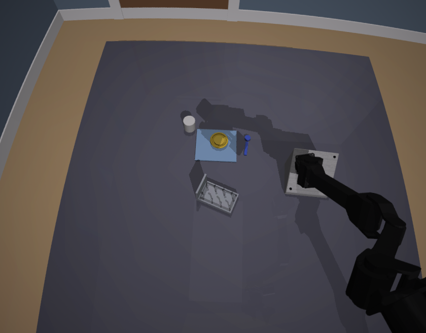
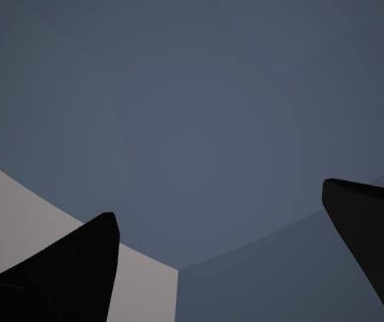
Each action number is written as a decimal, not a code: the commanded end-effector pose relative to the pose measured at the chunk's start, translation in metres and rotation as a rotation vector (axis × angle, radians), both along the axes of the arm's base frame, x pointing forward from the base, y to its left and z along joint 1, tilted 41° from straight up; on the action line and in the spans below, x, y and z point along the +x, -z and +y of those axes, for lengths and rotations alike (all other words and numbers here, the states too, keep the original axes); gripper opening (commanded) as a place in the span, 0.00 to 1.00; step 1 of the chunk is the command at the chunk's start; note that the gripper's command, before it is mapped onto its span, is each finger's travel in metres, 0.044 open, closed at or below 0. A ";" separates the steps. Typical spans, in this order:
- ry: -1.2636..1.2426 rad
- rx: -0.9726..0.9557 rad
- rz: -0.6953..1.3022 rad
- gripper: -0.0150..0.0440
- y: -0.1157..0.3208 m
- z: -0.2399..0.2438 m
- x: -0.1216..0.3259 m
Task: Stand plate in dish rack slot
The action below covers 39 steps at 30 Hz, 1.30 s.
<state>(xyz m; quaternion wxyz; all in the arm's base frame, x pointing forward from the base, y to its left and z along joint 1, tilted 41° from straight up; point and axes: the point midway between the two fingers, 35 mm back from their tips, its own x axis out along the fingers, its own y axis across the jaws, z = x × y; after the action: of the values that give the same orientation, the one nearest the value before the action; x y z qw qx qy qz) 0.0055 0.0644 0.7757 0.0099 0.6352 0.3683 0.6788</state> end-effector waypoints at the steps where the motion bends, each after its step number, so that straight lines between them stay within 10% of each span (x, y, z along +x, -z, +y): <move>1: -0.021 0.017 0.105 0.93 -0.002 -0.009 0.035; 39: -0.130 0.451 0.977 0.93 0.078 -0.150 0.302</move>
<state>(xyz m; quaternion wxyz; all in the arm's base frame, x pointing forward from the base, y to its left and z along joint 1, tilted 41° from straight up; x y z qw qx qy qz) 0.2892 -0.0750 0.7121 -0.3162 0.8340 0.2251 0.3920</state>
